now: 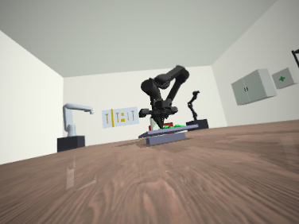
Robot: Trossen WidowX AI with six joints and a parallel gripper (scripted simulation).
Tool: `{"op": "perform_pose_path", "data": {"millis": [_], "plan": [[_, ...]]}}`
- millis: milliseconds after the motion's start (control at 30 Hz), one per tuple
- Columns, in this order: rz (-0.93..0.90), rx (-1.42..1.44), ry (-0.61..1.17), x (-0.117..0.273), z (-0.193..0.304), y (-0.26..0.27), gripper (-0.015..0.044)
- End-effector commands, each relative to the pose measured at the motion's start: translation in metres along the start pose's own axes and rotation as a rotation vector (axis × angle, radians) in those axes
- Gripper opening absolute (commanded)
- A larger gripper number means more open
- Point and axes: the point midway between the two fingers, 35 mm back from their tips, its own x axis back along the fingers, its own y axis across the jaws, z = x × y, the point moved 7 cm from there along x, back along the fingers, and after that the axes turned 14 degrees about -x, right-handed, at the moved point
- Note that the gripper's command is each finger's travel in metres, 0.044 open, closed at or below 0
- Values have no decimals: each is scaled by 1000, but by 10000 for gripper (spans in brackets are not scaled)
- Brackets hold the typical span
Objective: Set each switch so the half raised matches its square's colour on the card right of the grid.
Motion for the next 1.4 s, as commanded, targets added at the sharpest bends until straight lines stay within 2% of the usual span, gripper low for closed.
{"op": "perform_pose_path", "data": {"millis": [0,933,1000,1133,1367], "plan": [[-4,-4,-1,-1,0,0,0],[-5,-4,-1,-5,0,0,0],[3,-1,3,6,-2,-1,0],[5,-4,24,58,-4,0,0],[6,-4,25,61,-8,-15,0]]}}
